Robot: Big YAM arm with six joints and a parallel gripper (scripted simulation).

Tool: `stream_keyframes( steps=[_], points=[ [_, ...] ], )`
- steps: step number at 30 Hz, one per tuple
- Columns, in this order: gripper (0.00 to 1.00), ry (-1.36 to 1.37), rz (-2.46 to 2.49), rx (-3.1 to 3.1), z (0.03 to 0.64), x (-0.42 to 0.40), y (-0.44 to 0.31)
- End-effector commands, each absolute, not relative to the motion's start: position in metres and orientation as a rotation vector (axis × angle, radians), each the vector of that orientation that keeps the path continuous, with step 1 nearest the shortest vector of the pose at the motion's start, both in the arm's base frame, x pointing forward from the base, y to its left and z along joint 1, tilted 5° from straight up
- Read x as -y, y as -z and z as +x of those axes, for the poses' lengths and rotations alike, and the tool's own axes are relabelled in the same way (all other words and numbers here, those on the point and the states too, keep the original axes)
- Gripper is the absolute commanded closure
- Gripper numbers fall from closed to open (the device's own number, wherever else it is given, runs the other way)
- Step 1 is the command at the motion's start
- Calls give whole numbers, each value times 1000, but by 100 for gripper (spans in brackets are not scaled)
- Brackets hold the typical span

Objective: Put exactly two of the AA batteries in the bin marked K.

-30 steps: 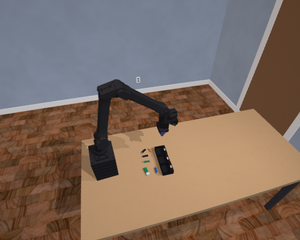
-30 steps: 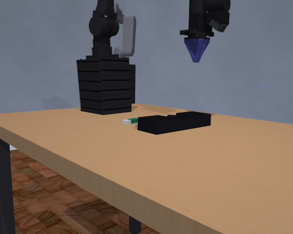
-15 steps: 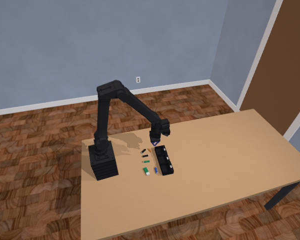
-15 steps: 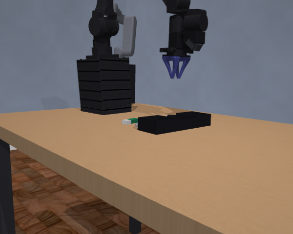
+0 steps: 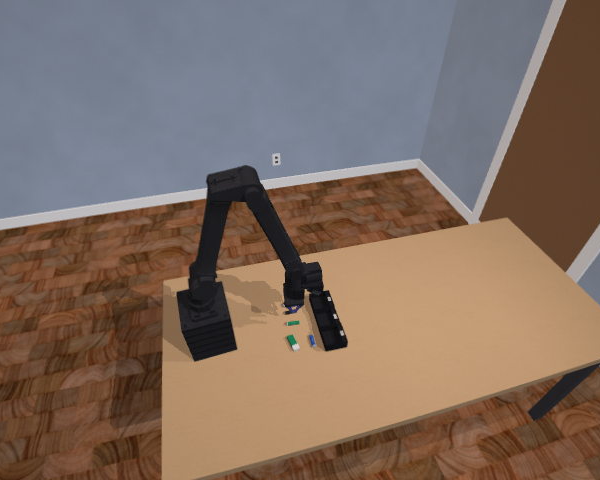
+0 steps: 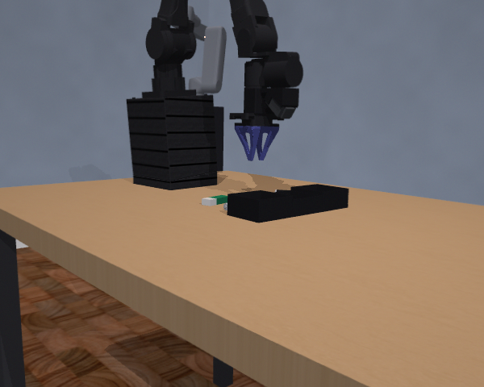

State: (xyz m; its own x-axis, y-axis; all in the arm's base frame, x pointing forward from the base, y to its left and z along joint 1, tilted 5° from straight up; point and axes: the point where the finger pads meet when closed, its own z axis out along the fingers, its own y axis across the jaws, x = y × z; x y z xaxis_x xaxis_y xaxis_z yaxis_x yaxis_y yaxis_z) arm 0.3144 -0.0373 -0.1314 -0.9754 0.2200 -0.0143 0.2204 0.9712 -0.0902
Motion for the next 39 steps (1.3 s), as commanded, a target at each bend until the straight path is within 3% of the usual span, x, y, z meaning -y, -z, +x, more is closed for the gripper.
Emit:
stream_keyframes(
  steps=[1, 8, 13, 39],
  points=[
    [72, 147, 319, -3112, 306, 47, 146],
    [72, 142, 291, -3058, 338, 43, 134],
    [72, 145, 283, -3099, 317, 38, 140],
    [72, 143, 316, -3092, 322, 41, 139]
  ],
)
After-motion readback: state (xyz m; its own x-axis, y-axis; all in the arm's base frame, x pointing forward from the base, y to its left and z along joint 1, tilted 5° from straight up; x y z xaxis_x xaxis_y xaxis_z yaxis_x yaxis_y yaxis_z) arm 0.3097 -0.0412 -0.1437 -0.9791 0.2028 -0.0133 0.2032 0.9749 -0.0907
